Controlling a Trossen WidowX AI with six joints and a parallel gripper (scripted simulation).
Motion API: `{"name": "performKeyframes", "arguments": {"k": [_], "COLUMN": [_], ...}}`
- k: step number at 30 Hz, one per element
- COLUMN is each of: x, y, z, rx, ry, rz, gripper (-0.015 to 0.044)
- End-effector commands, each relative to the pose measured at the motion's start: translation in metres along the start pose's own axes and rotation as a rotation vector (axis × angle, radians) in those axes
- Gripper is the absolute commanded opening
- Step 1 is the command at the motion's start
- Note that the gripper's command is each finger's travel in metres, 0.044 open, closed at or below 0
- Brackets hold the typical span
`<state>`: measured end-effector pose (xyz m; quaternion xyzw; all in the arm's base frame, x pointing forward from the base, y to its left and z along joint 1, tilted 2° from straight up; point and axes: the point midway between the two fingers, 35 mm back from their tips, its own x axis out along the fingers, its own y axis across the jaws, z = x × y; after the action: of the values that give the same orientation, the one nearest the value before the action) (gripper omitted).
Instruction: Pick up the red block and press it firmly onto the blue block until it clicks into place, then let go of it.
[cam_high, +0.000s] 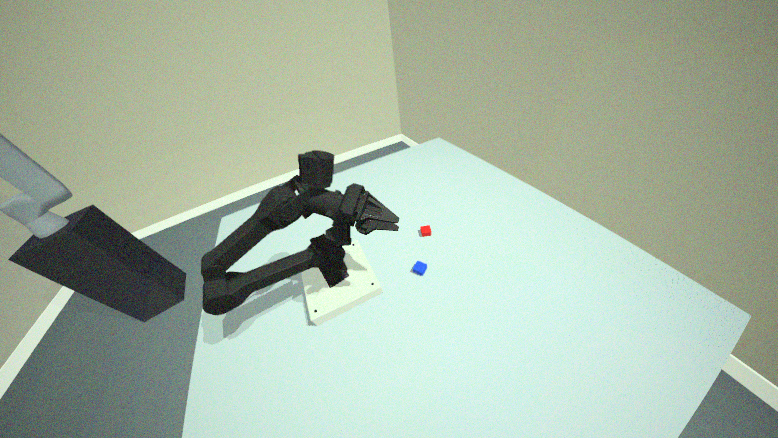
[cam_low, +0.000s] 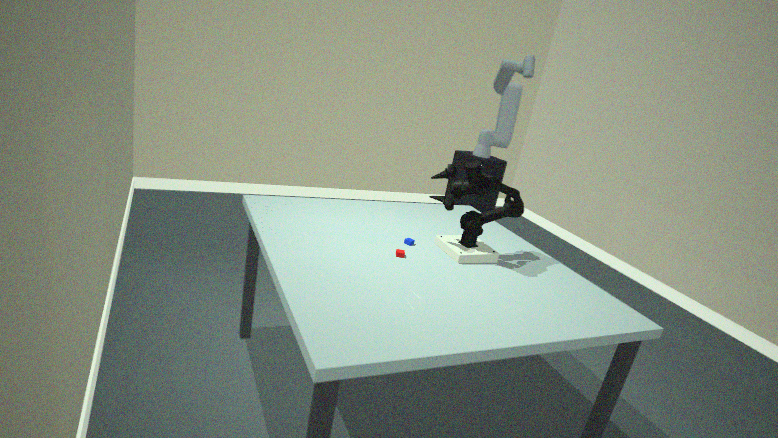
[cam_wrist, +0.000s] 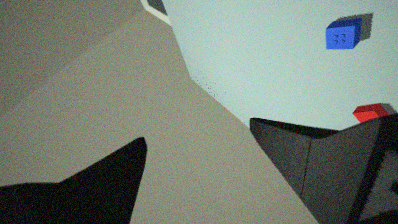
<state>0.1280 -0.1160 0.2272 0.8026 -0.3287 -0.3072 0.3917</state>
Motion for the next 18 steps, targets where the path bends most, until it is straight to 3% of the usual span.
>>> {"name": "performKeyframes", "arguments": {"k": [1, 10, 18], "x": [0.0, 0.015, 0.038], "y": [0.0, -0.022, -0.066], "z": [0.0, -0.044, -0.083], "rx": [0.0, -0.616, -1.226], "ry": [0.0, 0.047, 0.207], "rz": [0.0, -0.264, -0.583], "gripper": [0.0426, 0.044, 0.044]}}
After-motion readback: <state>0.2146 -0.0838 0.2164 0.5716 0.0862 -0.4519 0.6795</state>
